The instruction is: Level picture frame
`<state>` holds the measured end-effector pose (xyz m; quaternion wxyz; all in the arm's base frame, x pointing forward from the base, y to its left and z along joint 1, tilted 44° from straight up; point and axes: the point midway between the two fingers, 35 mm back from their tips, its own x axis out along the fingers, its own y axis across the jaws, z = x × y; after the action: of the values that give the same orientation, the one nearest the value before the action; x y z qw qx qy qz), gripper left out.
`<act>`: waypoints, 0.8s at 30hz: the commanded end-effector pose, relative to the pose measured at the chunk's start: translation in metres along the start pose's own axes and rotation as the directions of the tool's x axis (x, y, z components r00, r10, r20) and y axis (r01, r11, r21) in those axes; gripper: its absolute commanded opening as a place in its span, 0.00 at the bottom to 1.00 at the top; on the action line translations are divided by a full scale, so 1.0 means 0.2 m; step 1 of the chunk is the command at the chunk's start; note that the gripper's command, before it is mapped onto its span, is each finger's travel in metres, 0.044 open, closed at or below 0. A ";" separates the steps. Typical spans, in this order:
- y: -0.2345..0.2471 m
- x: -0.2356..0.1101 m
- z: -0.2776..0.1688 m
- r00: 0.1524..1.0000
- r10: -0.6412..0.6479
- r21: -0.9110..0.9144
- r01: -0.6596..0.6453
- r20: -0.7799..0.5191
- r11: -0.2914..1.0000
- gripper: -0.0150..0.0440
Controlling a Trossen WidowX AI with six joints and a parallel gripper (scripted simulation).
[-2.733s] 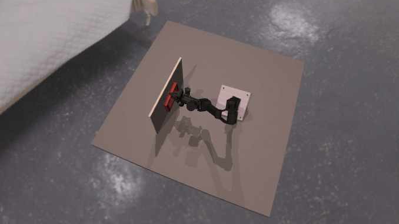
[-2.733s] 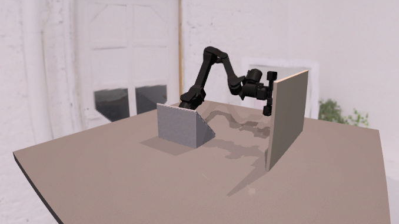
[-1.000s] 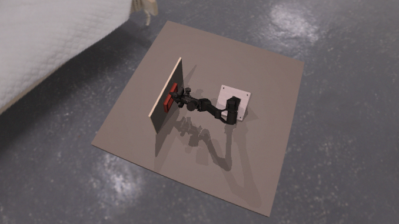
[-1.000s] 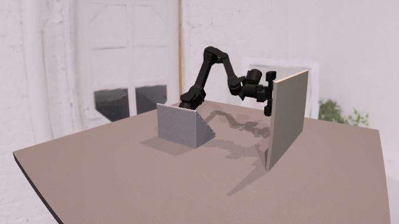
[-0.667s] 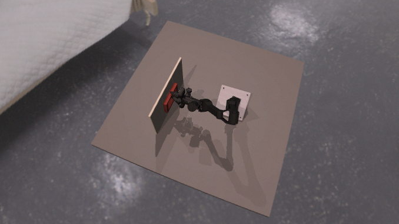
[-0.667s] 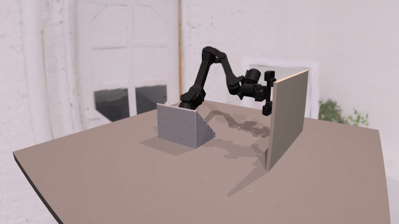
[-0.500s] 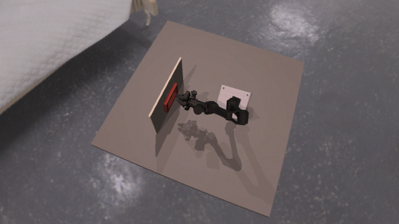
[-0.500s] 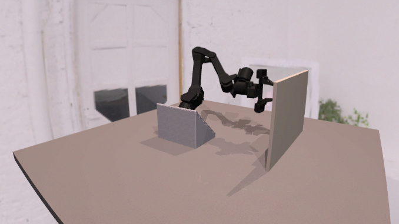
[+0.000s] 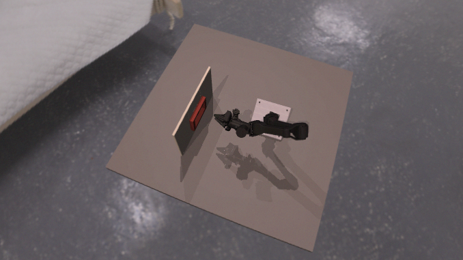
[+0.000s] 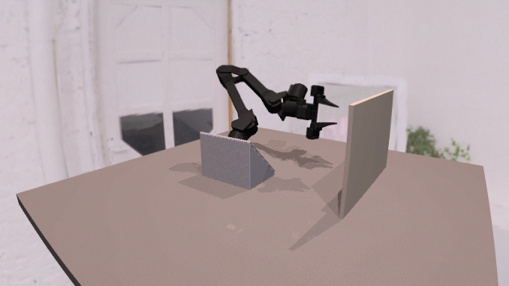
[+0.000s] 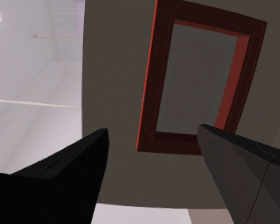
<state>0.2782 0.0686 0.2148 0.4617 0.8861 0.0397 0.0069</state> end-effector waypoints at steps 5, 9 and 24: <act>0.09 -0.23 -0.02 1.000 0.001 -0.080 -0.001 -0.001 0.997 0.69; 0.12 -0.35 0.00 1.000 -0.001 -0.121 0.001 0.001 0.993 0.69; 0.13 -0.37 0.01 1.000 -0.001 -0.128 0.001 0.001 0.992 0.69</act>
<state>0.2057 0.0471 0.2363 0.5146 0.8564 0.0403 0.0100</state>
